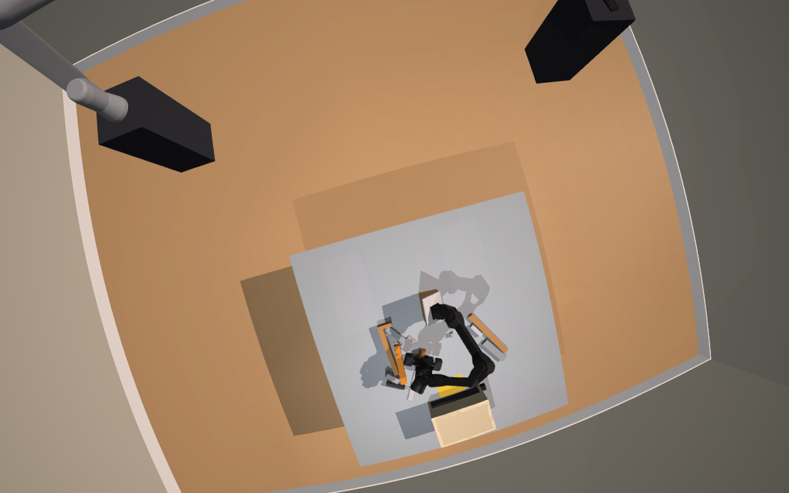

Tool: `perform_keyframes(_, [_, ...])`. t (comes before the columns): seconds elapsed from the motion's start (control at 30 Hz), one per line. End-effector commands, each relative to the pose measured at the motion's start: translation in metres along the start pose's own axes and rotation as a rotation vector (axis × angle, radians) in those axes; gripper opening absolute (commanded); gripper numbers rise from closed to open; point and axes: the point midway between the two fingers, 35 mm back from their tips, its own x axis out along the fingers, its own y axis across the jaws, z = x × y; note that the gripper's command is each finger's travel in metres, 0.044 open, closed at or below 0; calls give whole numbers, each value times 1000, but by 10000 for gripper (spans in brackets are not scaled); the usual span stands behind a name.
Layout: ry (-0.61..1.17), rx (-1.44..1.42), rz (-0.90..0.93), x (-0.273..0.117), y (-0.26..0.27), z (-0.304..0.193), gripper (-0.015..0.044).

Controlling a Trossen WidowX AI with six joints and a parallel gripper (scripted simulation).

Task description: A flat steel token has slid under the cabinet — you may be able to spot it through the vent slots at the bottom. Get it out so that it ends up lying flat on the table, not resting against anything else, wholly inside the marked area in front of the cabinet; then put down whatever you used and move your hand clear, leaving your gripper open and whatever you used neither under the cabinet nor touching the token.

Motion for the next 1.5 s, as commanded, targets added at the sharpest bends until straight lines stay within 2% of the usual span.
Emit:
perform_keyframes(0.0, [-2,17,0,-1,4,-1,0])
perform_keyframes(1.47, [1,32,3,0,55,-13,0])
